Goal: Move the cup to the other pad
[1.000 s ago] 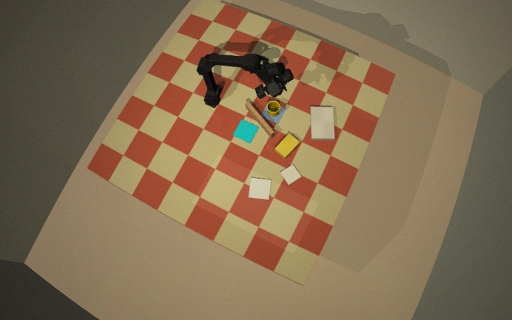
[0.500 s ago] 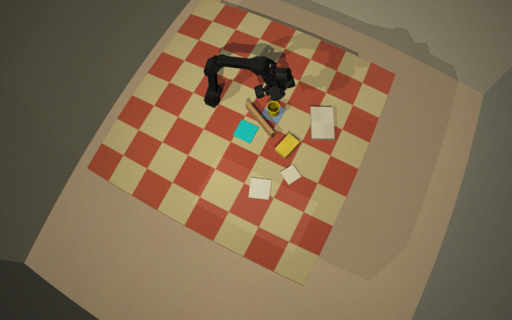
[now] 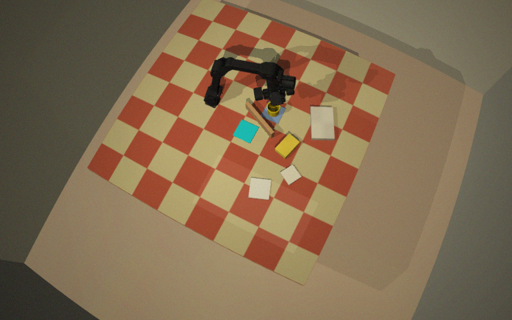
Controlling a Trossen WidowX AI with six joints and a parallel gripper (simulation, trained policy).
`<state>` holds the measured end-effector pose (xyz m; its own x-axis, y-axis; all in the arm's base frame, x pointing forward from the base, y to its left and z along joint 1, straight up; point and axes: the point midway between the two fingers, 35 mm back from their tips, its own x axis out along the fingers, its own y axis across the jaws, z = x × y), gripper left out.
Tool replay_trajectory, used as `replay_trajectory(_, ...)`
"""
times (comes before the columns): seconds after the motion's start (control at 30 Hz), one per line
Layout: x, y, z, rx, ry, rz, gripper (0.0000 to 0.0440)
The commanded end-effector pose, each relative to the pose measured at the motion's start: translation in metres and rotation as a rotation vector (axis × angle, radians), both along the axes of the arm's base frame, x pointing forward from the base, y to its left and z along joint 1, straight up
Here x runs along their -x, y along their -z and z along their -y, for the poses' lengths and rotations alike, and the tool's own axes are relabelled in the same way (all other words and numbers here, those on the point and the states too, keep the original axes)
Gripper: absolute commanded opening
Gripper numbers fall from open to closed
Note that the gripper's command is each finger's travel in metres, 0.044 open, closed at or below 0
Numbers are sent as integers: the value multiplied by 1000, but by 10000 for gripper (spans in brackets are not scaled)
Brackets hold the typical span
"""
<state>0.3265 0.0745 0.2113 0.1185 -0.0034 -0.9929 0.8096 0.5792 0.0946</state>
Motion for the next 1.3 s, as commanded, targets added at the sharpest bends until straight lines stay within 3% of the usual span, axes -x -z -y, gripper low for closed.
replay_trajectory(0.0, 4, 13, 4, 32, 19, -67, 162)
replay_trajectory(0.73, 16, 78, 9, 119, 80, -236, 188)
replay_trajectory(1.27, 22, 134, 10, 150, 31, -298, 189)
